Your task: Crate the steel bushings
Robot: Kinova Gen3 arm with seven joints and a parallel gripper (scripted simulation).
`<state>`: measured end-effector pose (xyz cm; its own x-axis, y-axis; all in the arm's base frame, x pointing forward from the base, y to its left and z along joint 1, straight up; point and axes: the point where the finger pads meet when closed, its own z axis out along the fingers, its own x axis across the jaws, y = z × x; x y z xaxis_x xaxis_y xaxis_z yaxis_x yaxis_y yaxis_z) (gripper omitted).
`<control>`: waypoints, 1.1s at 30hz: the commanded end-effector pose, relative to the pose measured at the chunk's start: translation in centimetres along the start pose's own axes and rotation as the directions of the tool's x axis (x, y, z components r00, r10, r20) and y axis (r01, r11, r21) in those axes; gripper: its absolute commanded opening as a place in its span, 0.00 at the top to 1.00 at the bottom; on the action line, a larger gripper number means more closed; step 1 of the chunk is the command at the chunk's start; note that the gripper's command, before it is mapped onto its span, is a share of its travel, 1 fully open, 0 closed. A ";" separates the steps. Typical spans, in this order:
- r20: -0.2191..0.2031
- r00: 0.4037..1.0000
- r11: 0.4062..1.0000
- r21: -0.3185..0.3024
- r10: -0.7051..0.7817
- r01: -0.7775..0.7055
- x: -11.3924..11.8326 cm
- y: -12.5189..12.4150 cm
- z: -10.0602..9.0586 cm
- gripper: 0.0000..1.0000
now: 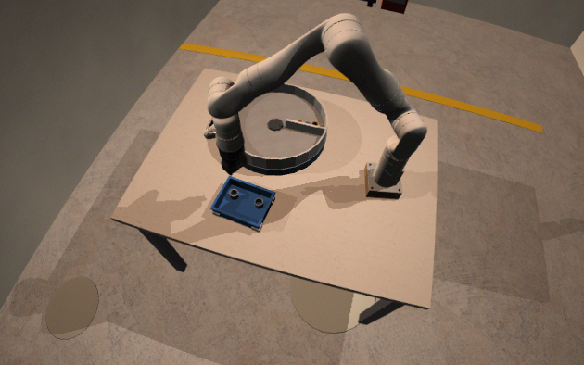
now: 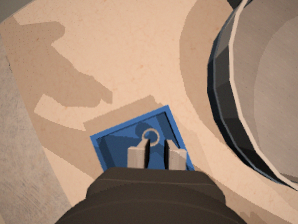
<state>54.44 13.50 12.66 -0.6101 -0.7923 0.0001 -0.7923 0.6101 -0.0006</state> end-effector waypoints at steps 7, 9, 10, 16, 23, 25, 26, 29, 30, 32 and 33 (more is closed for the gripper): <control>0.002 1.000 1.000 0.001 0.000 0.000 0.0 0.0 -0.1 0.00; 0.002 1.000 1.000 0.001 0.000 0.000 0.0 0.0 -0.1 0.00; 0.002 1.000 1.000 0.001 0.000 0.000 0.0 0.0 -0.1 0.00; 0.002 1.000 1.000 0.001 0.000 0.000 0.0 0.0 -0.1 0.00; 0.002 1.000 1.000 0.001 0.000 0.000 0.0 0.0 -0.1 0.00; 0.002 1.000 1.000 0.001 0.000 0.000 0.0 0.0 -0.1 0.00; 0.002 1.000 1.000 0.001 0.000 0.000 0.0 0.0 -0.1 0.00; 0.002 1.000 1.000 0.001 0.000 0.000 0.0 0.0 -0.1 0.00; 0.002 1.000 1.000 0.001 0.000 0.000 0.0 0.0 -0.1 0.00; 0.002 1.000 1.000 0.001 0.000 0.000 0.0 0.0 -0.1 0.00; 0.002 1.000 1.000 0.001 0.000 0.000 0.0 0.0 -0.1 0.00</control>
<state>54.44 13.50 12.66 -0.6101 -0.7923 0.0001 -0.7923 0.6101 -0.0006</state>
